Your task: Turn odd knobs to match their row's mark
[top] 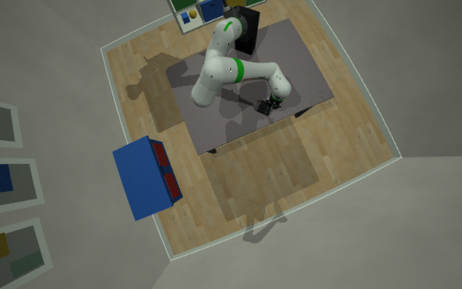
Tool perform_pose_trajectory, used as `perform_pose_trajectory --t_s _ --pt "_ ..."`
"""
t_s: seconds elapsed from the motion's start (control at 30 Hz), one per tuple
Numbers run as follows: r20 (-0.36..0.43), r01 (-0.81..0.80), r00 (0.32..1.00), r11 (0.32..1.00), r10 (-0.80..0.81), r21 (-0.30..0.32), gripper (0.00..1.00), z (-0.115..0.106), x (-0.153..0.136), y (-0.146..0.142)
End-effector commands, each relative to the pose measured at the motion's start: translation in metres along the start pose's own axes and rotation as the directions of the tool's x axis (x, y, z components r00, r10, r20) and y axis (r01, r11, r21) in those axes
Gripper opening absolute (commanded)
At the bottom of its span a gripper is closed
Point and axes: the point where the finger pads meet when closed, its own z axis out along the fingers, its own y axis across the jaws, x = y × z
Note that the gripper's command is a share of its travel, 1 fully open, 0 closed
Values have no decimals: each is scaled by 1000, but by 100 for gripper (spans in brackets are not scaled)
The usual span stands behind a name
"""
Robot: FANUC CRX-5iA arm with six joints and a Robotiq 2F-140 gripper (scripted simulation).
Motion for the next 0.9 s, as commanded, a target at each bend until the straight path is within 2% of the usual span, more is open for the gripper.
perform_pose_trajectory --t_s 0.0,0.87 --pt "0 0 1000 1000 0 1 12 4 0 0" --pt "0 0 1000 1000 0 0 12 16 0 0"
